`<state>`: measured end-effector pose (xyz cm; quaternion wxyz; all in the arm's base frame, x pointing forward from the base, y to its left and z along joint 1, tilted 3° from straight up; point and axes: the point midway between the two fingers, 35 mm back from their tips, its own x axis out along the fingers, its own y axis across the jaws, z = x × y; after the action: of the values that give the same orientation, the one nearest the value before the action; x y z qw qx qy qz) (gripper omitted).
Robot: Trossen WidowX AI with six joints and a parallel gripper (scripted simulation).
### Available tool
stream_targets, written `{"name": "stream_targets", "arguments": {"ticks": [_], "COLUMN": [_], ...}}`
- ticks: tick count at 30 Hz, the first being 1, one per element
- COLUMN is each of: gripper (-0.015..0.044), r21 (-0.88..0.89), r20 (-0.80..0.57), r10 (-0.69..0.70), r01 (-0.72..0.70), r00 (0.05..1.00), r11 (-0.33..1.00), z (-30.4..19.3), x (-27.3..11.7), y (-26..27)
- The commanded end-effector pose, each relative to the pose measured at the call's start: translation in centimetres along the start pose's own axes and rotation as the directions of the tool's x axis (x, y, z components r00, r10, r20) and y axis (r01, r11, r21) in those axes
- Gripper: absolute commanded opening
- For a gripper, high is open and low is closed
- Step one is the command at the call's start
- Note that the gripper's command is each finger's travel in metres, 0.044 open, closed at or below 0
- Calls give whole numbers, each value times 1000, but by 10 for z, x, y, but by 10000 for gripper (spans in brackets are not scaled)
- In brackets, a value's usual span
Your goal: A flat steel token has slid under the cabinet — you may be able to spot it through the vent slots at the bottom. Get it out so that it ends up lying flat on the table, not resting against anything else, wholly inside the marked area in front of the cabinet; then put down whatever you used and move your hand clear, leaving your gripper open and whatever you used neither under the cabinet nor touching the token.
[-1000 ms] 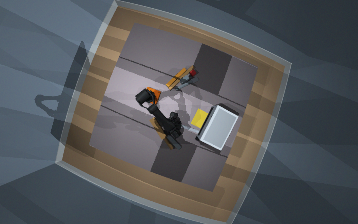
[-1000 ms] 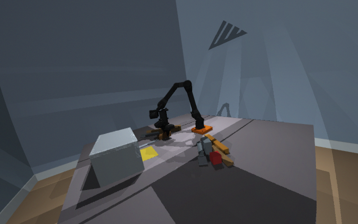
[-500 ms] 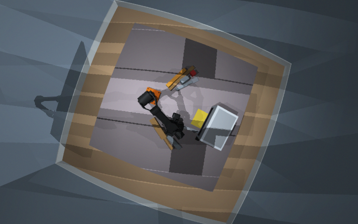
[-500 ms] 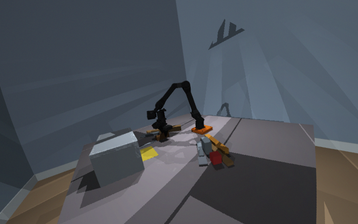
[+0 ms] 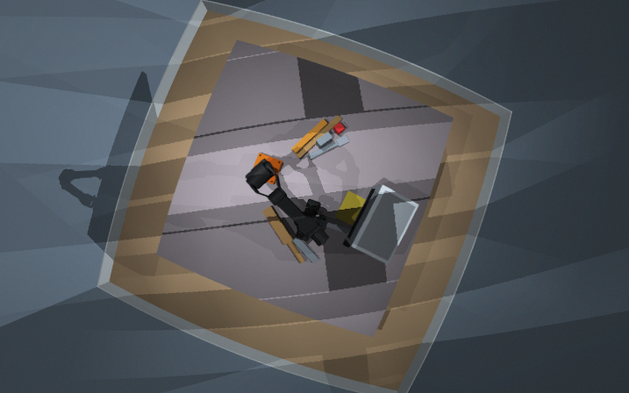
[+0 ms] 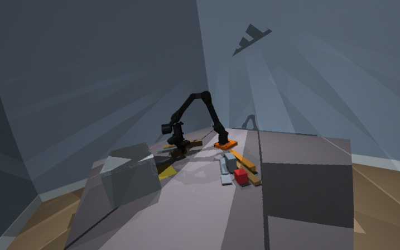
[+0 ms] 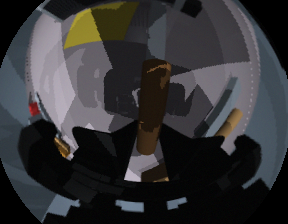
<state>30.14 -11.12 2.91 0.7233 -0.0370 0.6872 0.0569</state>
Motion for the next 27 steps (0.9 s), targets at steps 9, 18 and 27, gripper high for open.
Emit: {"name": "stream_targets", "arguments": {"ticks": [9,18,27], "gripper": [0,0,0], "r21": [1,1,1], "r20": [2,3,3], "r10": [-2,-2,-2], "r01": [2,2,2], "r00": [1000,1000,1000], "r11": [1000,1000,1000], "z": [16,26,36], "x": [0,-1,-1], "y": [0,0,0]}}
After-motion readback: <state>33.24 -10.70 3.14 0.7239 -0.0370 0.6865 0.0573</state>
